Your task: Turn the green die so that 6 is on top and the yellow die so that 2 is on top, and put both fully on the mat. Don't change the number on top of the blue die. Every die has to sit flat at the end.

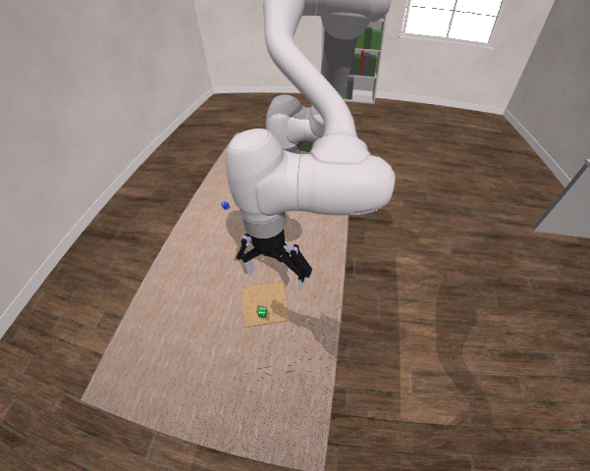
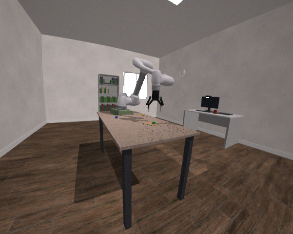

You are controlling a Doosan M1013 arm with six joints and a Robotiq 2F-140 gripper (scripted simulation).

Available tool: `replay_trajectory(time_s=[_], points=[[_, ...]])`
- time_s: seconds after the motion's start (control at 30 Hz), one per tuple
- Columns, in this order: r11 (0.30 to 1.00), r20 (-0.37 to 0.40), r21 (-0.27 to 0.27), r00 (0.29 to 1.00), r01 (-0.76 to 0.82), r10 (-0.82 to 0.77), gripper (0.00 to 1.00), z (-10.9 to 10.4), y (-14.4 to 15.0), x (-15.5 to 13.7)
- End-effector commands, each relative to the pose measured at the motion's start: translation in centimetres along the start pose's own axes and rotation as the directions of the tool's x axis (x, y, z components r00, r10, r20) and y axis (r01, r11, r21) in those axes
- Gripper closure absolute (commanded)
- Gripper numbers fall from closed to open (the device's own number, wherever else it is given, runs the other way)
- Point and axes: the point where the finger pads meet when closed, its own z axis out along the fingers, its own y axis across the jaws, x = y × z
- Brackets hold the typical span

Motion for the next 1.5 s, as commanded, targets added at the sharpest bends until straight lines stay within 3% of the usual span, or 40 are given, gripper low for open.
replay_trajectory(time_s=[0.0, 0.07, 0.3, 0.43, 0.53, 0.6, 0.87, 1.0, 1.1, 1.17, 1.47], points=[[0.994, -0.009, -0.009, 0.994, -0.108, 0.108, 0.0, -0.3, -1.1, -2.3], [0.976, -0.01, -0.008, 0.976, -0.22, 0.22, 0.0, -0.5, -2.1, -5.0], [0.92, -0.012, -0.007, 0.92, -0.393, 0.393, 0.0, -0.7, -3.4, -9.4], [0.849, -0.013, -0.005, 0.849, -0.529, 0.529, 0.0, -0.8, -4.3, -13.2], [0.841, -0.013, -0.005, 0.841, -0.541, 0.541, 0.0, -0.8, -4.4, -13.6], [0.764, -0.013, -0.003, 0.764, -0.645, 0.645, 0.0, -0.8, -4.9, -16.8], [0.604, -0.014, 0.0, 0.604, -0.797, 0.797, 0.0, -0.6, -5.5, -22.3], [0.478, -0.013, 0.002, 0.478, -0.878, 0.878, 0.0, -0.4, -5.5, -26.1], [0.458, -0.013, 0.003, 0.458, -0.889, 0.889, 0.0, -0.3, -5.5, -26.6], [0.344, -0.013, 0.004, 0.344, -0.939, 0.939, 0.0, -0.1, -5.4, -29.7], [0.098, -0.011, 0.007, 0.098, -0.995, 0.995, 0.0, 0.7, -4.7, -35.9]])
